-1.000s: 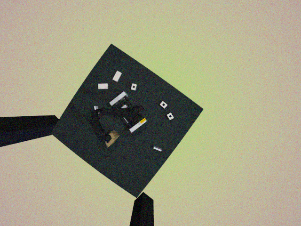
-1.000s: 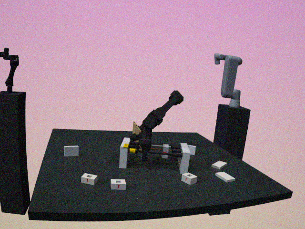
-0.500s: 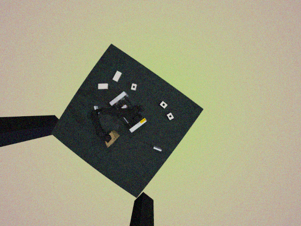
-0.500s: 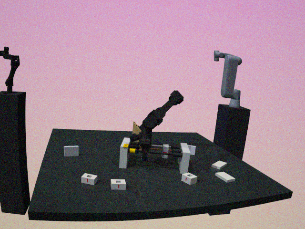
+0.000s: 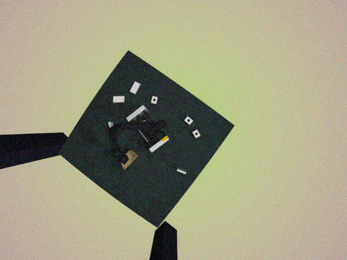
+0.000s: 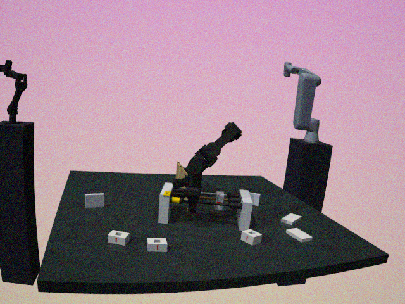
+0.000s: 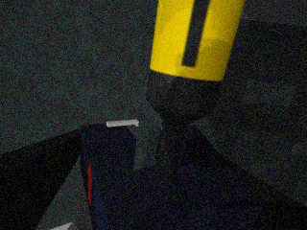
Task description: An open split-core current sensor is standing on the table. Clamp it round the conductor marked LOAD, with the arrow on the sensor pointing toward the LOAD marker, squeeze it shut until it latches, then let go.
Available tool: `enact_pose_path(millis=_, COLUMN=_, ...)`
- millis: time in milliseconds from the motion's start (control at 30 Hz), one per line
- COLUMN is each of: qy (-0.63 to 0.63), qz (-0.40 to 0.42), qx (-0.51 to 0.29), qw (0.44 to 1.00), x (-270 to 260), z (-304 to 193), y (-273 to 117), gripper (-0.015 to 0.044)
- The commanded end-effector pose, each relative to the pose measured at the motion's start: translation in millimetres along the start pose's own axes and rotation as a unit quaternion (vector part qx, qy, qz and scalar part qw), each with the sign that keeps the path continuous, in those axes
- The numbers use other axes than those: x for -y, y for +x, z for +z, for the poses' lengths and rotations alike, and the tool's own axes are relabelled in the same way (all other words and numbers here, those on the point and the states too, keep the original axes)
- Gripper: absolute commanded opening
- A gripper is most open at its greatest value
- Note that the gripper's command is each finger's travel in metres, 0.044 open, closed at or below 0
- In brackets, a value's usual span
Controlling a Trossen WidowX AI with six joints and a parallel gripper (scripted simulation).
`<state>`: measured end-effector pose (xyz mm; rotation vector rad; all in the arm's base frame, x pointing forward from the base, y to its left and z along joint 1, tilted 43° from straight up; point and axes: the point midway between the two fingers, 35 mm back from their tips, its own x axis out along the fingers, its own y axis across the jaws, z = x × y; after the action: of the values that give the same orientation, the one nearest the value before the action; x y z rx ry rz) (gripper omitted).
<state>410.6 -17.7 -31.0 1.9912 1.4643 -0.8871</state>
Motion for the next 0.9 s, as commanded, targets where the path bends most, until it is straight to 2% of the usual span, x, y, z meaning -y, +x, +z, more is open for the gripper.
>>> enact_pose_path(millis=0, qy=-0.006, qz=-0.025, qx=0.003, qw=1.000, x=-5.5, z=3.2, y=-7.2, gripper=0.0000)
enact_pose_path(millis=333, qy=-0.010, qz=-0.090, qx=-0.004, qw=0.996, x=-3.5, z=-0.1, y=-16.6, gripper=0.0000)
enact_pose_path(millis=867, qy=-0.006, qz=-0.096, qx=-0.004, qw=0.995, x=1.0, z=-2.0, y=-15.2, gripper=0.0000)
